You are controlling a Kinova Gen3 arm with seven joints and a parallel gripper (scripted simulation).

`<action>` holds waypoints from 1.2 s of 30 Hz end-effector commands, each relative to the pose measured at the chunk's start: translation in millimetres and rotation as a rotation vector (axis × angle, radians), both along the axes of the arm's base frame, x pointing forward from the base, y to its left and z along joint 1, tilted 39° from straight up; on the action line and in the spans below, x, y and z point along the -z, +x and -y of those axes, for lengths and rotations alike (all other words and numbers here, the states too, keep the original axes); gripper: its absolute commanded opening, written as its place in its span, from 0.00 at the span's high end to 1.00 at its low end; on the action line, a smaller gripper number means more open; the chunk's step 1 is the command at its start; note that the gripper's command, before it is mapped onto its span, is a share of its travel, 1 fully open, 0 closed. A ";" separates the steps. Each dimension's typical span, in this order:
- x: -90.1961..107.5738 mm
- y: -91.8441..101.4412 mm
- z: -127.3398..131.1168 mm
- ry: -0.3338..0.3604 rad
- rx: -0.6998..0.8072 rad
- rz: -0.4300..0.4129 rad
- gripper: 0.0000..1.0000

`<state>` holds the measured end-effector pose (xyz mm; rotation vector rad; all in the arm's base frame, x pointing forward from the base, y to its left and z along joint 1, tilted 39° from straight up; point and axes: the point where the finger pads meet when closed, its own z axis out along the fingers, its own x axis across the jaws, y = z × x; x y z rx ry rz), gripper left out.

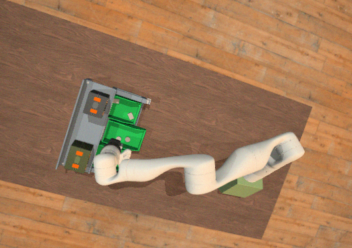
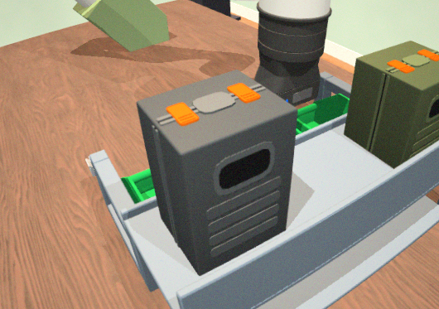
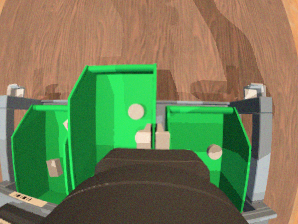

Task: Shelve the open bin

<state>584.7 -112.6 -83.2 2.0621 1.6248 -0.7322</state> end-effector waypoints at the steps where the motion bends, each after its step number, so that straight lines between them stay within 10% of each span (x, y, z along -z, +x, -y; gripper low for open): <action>1: -1.3 1.4 -1.5 0.001 -0.002 0.003 1.00; 10: -1.3 1.4 -1.5 0.001 -0.002 0.003 1.00; 11: -1.0 1.1 -1.1 0.001 -0.002 0.002 0.68; 36: -1.0 1.1 -1.1 0.001 -0.002 0.002 0.68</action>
